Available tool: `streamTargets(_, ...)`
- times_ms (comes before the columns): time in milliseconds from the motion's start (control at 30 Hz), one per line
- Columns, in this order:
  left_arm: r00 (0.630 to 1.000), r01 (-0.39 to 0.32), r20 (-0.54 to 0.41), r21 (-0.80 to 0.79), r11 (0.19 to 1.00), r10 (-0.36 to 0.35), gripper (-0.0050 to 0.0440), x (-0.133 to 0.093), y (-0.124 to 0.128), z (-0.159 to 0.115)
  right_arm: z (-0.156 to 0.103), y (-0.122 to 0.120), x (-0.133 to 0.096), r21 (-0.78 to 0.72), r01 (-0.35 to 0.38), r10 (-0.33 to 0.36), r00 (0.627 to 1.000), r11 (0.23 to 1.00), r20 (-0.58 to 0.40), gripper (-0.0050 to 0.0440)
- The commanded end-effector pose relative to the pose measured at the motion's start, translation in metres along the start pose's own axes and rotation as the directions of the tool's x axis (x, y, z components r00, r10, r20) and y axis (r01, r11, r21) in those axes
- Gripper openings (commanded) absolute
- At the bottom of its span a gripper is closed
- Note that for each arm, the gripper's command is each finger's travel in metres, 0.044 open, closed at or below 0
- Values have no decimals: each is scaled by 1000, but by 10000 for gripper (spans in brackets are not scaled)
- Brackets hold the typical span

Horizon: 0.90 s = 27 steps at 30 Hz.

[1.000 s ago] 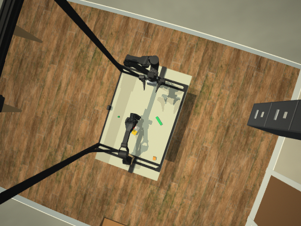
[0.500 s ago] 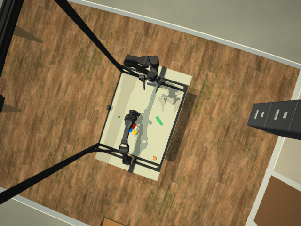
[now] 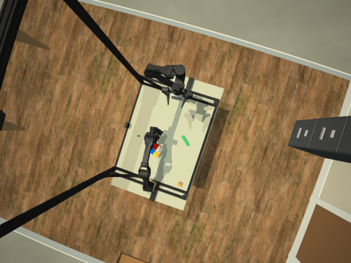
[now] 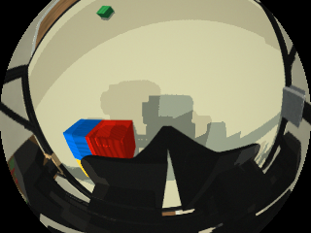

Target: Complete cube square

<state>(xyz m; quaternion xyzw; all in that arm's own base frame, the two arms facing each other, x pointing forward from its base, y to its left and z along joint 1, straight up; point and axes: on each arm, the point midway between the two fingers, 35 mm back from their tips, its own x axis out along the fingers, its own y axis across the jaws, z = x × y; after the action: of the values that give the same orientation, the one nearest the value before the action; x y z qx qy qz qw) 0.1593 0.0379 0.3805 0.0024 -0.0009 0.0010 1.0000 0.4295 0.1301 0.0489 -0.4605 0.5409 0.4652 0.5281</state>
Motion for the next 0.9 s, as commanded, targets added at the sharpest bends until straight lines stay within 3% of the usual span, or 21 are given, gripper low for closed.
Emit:
streamTargets(0, 1000, 2, -1, -5, 1000, -2, 400, 0, 0, 0, 0, -1, -30, 1, 22, -22, 1000, 1000, 10, 0)
streamTargets(567, 1000, 2, -1, -5, 1000, -2, 400, 0, 0, 0, -1, 0, -28, 16, 15, -15, 1000, 1000, 7, 0)
streamTargets(700, 1000, 2, -1, -5, 1000, -2, 400, 0, 0, 0, -10, 17, -46, 294, 12, -15, 1000, 956, 7, 0)
streamTargets(867, 1000, 2, -1, -5, 1000, -2, 400, 0, 0, 0, -18, 31, -59, 521, 9, -16, 1000, 854, 8, 0)
